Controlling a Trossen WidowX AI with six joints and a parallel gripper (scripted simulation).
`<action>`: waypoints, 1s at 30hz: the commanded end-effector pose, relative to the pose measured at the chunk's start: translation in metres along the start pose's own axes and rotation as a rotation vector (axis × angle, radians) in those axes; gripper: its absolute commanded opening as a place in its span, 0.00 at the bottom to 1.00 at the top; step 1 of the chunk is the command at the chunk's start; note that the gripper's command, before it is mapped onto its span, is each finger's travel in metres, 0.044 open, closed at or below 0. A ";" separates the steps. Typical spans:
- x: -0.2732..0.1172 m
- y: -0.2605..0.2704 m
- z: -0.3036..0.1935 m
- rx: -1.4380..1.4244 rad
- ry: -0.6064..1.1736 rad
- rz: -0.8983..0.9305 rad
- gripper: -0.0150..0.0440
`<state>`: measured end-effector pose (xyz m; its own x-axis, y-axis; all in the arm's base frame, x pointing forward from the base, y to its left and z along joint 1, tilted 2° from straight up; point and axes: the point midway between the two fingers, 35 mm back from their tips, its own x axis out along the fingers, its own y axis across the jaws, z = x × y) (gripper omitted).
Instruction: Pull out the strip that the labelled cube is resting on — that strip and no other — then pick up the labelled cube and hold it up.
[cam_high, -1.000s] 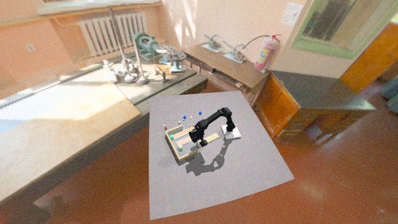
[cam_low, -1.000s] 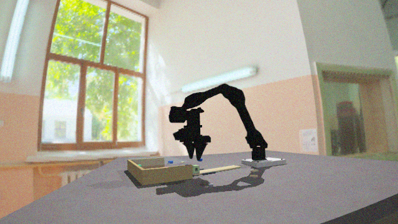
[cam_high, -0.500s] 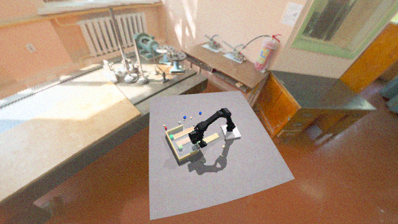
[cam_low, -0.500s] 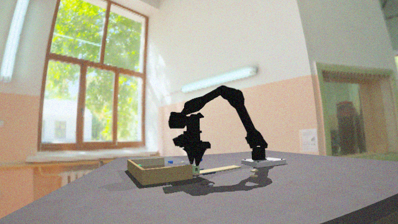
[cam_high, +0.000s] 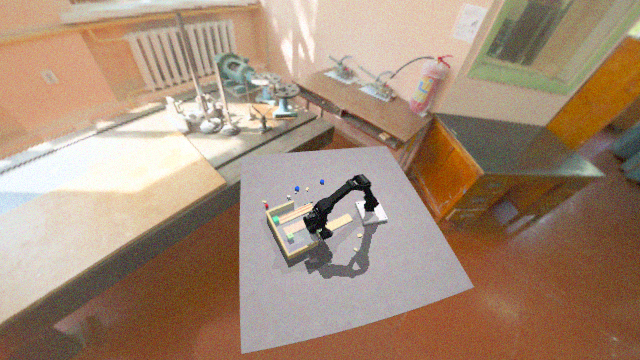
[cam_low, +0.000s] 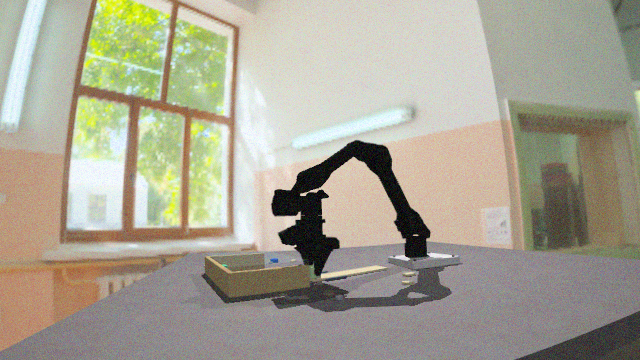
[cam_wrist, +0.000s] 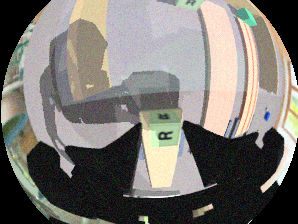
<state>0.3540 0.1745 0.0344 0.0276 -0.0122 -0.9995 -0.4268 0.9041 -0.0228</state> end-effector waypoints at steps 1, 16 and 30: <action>0.004 0.000 0.000 0.004 -0.001 0.001 0.68; -0.001 0.000 -0.002 0.000 0.001 0.000 0.25; -0.037 -0.001 -0.054 0.003 0.003 0.001 0.25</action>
<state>0.3165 0.1565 0.0637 0.0281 -0.0120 -0.9995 -0.4279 0.9035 -0.0229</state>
